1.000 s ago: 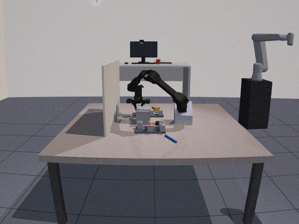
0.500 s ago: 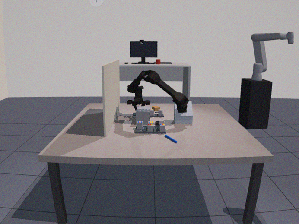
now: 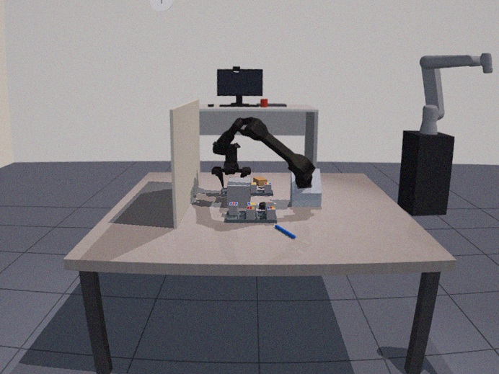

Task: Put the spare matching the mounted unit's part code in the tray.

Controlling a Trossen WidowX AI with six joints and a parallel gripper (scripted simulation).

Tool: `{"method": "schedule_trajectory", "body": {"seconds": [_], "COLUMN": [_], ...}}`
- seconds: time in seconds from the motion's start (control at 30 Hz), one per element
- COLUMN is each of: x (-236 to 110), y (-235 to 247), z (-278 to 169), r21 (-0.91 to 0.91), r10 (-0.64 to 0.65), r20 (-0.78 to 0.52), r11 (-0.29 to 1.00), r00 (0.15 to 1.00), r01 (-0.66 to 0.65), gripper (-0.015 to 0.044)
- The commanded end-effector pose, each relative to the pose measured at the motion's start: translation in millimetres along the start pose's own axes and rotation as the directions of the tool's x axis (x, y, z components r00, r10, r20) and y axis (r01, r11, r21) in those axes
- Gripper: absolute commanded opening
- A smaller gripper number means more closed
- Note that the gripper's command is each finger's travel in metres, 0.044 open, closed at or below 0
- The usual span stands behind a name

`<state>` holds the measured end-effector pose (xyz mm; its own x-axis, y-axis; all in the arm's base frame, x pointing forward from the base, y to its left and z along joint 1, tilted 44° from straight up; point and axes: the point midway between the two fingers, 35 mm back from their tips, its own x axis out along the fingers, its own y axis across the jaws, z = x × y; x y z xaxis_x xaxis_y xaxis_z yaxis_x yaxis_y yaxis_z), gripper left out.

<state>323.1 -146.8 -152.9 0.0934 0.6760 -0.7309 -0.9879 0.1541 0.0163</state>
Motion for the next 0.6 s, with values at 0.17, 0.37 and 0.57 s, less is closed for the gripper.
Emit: {"method": "schedule_trajectory", "body": {"seconds": [0.17, 0.37, 0.57], "x": [-103.3, -105.3, -105.3], "y": [0.8, -2.2, -2.2], "z": [-0.9, -3.9, -3.9], "r21": [0.003, 0.006, 0.006], "r10": [-0.003, -0.032, -0.032], "r20": [-0.003, -0.015, -0.015], "r11": [1.000, 0.999, 0.999], "r00": [1.000, 0.999, 0.999], "r01": [0.003, 0.032, 0.032], "gripper": [0.0440, 0.0440, 0.0440]}}
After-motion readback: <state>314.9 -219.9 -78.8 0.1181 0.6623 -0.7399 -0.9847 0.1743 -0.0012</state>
